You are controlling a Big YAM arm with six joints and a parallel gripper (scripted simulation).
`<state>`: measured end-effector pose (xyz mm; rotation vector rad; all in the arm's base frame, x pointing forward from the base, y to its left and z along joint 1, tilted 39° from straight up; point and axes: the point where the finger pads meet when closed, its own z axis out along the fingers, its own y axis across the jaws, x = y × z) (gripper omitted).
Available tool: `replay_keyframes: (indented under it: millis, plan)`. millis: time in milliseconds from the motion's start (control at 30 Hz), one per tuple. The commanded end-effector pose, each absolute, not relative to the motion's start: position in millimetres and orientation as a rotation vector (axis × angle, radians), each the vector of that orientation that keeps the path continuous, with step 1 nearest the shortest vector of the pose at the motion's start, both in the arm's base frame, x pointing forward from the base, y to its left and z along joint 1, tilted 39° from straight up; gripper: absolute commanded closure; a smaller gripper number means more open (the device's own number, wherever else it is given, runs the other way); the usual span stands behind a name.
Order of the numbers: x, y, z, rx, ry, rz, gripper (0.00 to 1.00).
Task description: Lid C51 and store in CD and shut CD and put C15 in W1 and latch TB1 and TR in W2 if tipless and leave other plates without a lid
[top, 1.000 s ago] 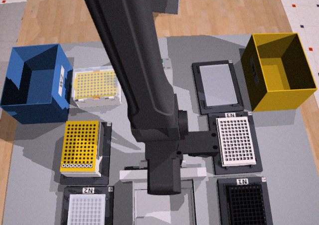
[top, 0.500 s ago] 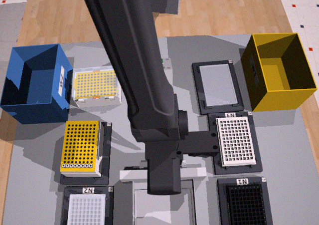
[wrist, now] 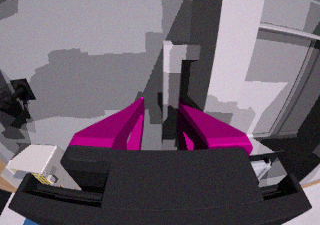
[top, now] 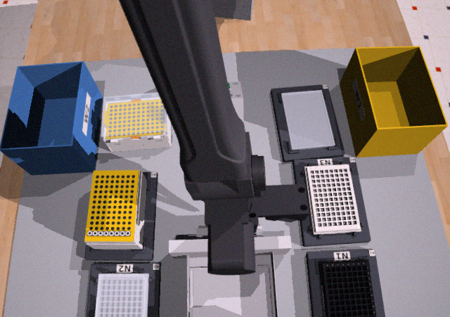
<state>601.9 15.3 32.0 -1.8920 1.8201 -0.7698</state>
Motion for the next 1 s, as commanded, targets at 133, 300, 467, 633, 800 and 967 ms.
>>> replay_keyframes:
  millis: [133, 300, 467, 633, 800, 967]
  plan:
    - [594.8, 8.1, 25.5, -1.898, 1.822, -0.774, 0.7]
    - [588.4, 7.4, 23.6, -1.91, 1.833, -0.761, 0.7]
    - [588.4, 7.4, 23.6, -1.91, 1.833, -0.761, 0.7]
    - [588.4, 7.4, 23.6, -1.91, 1.833, -0.761, 0.7]
    - [588.4, 7.4, 23.6, -1.91, 1.833, -0.761, 0.7]
    - [588.4, 7.4, 23.6, -1.91, 1.833, -0.761, 0.7]
